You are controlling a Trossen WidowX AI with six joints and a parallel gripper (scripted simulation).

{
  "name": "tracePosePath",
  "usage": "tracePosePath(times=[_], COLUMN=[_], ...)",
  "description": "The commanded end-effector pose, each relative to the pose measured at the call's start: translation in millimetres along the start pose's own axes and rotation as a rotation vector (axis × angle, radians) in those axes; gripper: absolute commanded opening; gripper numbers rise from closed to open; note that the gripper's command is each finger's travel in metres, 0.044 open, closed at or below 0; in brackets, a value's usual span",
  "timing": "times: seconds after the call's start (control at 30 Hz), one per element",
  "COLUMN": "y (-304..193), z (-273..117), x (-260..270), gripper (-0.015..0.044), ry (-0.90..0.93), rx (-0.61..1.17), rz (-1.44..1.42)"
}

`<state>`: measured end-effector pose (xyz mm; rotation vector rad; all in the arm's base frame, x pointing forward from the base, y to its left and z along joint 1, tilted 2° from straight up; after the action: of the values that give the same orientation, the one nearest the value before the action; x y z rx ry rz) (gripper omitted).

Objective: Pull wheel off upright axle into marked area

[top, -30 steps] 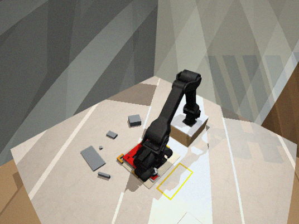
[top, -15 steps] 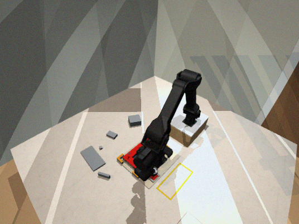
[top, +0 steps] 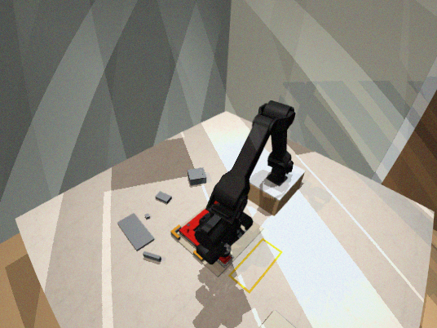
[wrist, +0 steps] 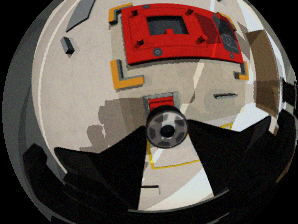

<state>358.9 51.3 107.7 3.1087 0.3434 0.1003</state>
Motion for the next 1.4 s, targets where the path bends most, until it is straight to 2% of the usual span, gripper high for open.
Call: tracePosePath(times=[0.0,1.37], y=[0.1,0.2], z=[-3.6,-24.7], x=[0.0,0.1], gripper=[0.0,0.0], ry=[0.004,0.002], rx=[0.001,0.002], rz=[0.0,0.0])
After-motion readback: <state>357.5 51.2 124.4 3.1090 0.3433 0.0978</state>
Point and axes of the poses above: the point midway between the two fingers, 35 mm back from their tips, its own z axis out along the fingers, its own x axis across the jaws, y = z × x, the point moved 9 cm from there along -z, back along the fingers, and after that the axes turned 11 degrees about -z, right-handed, at the moved point
